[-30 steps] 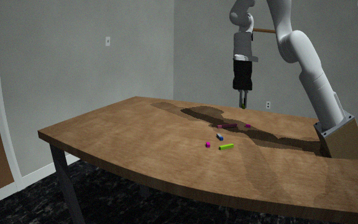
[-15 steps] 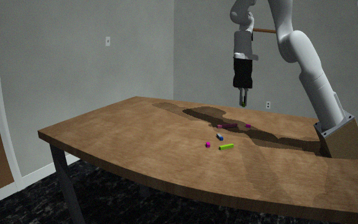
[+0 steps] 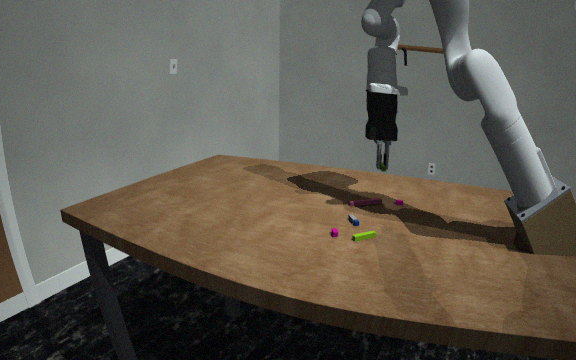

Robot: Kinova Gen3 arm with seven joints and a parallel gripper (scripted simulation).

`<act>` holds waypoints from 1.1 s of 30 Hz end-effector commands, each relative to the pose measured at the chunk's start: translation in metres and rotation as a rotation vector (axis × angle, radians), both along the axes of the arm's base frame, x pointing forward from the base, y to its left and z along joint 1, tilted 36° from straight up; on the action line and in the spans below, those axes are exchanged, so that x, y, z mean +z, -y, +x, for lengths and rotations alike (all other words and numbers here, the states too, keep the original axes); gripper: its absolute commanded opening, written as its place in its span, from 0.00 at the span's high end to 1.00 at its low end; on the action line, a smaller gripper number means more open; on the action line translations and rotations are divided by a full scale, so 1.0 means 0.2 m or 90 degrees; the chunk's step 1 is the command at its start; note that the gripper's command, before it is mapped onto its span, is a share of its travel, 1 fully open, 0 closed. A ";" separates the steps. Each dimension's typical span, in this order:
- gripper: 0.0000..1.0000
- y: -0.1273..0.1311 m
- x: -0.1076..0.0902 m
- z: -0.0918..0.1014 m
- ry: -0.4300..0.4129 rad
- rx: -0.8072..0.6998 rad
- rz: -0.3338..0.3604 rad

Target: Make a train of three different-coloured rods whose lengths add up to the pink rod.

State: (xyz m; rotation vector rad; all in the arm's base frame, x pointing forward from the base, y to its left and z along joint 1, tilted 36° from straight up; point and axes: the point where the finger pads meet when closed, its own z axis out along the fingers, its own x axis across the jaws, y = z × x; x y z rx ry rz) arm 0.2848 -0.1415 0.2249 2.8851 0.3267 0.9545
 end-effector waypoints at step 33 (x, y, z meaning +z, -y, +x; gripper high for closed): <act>0.76 -0.23 0.20 0.31 -0.005 0.119 -0.087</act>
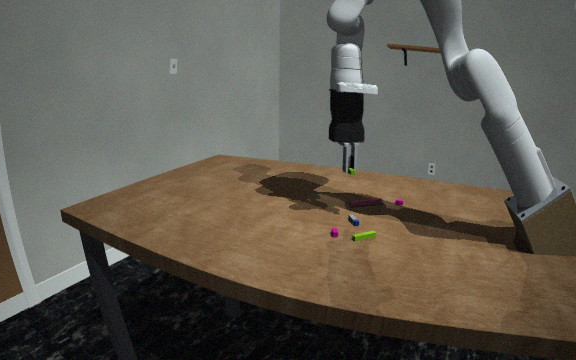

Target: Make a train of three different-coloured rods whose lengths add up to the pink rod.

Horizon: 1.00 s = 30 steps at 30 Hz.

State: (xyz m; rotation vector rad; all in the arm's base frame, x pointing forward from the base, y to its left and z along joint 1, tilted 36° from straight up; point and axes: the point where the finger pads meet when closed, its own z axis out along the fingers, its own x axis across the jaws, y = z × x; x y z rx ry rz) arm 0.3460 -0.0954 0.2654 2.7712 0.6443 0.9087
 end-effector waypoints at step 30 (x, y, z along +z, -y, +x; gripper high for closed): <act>0.76 0.00 -0.17 0.13 0.000 0.001 0.000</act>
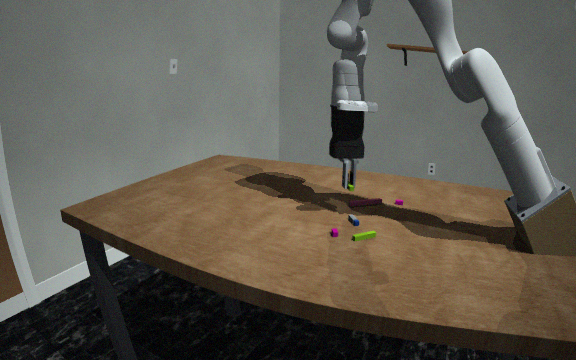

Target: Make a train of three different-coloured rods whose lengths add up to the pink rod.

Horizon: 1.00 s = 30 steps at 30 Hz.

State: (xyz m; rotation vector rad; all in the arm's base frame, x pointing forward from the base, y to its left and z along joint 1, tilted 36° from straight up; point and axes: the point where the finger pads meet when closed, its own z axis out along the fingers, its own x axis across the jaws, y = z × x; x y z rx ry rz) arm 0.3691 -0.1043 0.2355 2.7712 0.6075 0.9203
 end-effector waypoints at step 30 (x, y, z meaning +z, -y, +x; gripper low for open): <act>0.76 -0.04 -0.14 0.10 -0.006 0.016 -0.004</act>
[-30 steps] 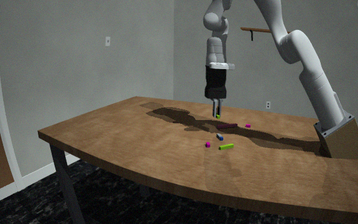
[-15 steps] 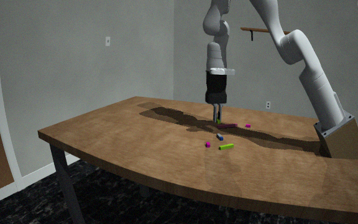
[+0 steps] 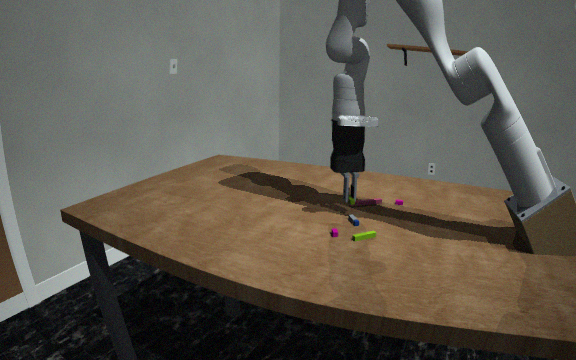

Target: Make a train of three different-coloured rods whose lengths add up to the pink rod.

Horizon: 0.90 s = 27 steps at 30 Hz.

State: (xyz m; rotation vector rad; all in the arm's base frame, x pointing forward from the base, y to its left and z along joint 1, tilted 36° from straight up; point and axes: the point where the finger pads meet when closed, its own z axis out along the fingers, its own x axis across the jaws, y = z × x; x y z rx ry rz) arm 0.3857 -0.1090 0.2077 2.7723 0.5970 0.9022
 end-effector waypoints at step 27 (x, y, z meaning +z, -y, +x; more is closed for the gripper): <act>0.76 -0.07 -0.05 0.06 0.000 0.022 0.000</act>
